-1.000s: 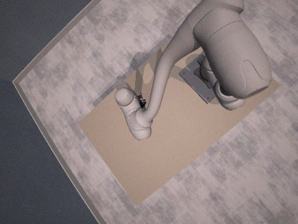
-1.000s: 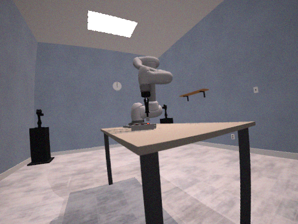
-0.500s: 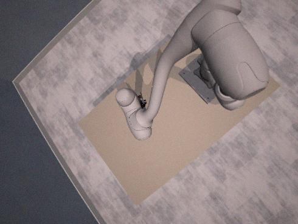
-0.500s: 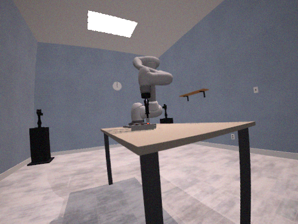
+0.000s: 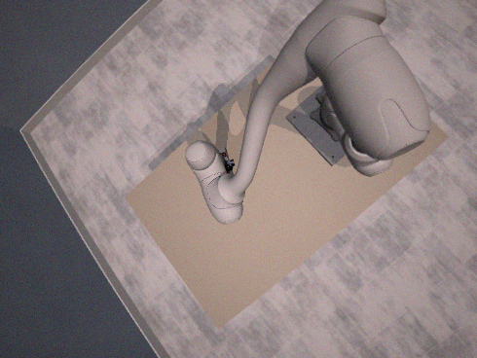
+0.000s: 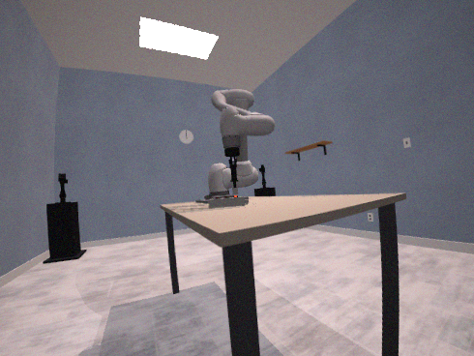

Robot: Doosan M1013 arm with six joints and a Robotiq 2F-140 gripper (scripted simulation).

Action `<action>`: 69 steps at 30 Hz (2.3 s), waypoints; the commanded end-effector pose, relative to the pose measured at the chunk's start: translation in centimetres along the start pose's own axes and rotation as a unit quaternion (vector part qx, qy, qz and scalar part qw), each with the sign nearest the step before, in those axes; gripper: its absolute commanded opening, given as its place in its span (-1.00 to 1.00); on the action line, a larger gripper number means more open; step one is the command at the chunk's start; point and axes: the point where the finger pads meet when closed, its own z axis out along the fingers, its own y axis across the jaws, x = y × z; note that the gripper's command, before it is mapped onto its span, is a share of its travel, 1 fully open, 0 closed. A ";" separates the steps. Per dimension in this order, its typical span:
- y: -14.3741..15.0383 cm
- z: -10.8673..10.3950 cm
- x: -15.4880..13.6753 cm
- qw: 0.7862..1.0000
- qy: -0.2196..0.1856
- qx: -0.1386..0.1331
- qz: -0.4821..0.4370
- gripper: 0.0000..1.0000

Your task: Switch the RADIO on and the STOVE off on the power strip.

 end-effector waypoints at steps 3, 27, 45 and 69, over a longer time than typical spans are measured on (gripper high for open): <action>0.0 0.0 0.0 1.000 0.000 0.000 0.000 -1.00; 0.0 0.0 0.0 1.000 0.000 0.000 0.000 -1.00; 0.0 0.2 0.0 1.000 0.000 0.000 0.000 -1.00; 0.0 0.9 0.0 1.000 0.000 0.000 0.000 -1.00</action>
